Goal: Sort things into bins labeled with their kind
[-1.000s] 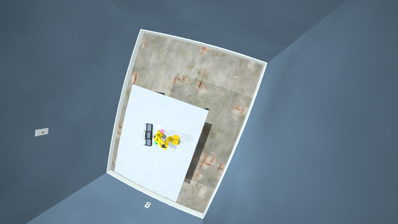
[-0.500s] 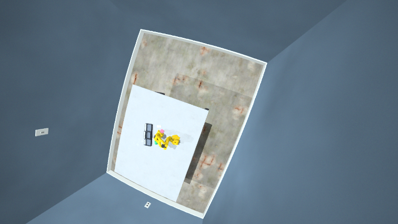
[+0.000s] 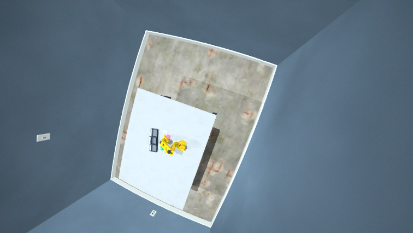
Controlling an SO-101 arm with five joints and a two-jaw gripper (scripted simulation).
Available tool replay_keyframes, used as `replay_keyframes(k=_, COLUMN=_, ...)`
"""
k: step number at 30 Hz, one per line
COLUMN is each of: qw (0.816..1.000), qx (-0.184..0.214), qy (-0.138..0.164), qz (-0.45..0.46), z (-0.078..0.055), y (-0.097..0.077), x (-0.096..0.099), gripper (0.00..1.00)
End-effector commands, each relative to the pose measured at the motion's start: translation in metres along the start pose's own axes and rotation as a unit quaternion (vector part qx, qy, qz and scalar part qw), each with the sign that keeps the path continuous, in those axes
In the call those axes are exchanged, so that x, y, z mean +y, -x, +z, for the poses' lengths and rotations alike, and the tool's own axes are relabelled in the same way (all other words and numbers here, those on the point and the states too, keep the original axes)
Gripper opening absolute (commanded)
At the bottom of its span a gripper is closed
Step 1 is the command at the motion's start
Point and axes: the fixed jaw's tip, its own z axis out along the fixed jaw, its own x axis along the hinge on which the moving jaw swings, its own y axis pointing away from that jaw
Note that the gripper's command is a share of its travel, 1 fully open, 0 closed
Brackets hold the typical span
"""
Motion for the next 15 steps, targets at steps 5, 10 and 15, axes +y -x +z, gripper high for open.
replay_keyframes(k=5, qw=1.0, qx=-0.001, qy=-0.007, qz=0.0, z=-0.0007, y=-0.0004, x=-0.0021, gripper=0.3)
replay_keyframes(k=10, qw=1.0, qx=-0.001, qy=-0.007, qz=0.0, z=-0.0007, y=-0.0004, x=-0.0021, gripper=0.26)
replay_keyframes(k=15, qw=1.0, qx=-0.001, qy=-0.007, qz=0.0, z=-0.0007, y=-0.0004, x=-0.0021, gripper=0.2)
